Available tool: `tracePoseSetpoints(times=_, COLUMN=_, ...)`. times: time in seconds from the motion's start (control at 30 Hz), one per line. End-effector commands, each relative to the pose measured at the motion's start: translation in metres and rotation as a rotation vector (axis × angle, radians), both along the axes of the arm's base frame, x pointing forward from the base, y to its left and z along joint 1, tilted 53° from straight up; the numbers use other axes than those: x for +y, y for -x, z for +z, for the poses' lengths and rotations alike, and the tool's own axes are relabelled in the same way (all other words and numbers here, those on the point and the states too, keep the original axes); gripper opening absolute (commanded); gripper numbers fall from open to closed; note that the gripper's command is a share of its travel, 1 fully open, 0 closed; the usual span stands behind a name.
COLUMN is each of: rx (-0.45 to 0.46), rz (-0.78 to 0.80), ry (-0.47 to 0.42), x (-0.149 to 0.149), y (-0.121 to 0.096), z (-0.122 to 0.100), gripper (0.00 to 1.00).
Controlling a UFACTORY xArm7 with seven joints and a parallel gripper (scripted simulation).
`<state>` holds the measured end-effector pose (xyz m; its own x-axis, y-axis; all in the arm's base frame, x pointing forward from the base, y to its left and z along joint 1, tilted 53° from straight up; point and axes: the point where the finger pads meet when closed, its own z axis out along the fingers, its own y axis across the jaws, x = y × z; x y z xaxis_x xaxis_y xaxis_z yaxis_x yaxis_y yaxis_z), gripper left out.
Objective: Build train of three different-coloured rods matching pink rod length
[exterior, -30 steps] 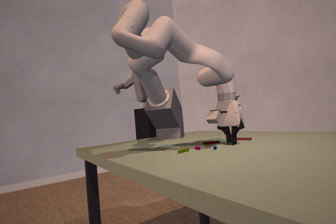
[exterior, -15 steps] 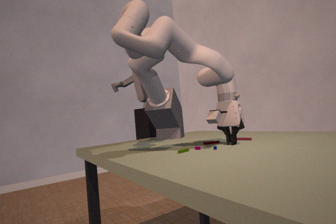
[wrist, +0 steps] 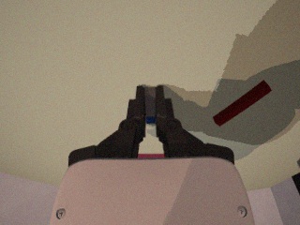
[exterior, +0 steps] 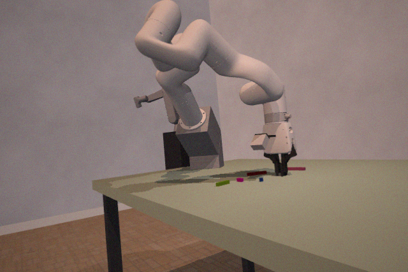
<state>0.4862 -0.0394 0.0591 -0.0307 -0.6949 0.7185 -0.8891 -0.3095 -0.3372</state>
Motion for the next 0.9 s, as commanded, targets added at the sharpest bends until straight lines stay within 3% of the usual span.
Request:
tracePoseSetpoints(times=0.0, rx=-0.002, rz=0.004, ry=-0.001, x=0.0019, y=-0.0005, z=0.0007, gripper=0.08)
tracePoseSetpoints(times=0.47, rx=-0.002, rz=0.004, ry=-0.001, x=0.0019, y=-0.0005, z=0.0007, gripper=0.24)
tracePoseSetpoints(times=0.87, rx=-0.002, rz=0.004, ry=-0.001, x=0.0032, y=0.0004, z=0.0019, gripper=0.24)
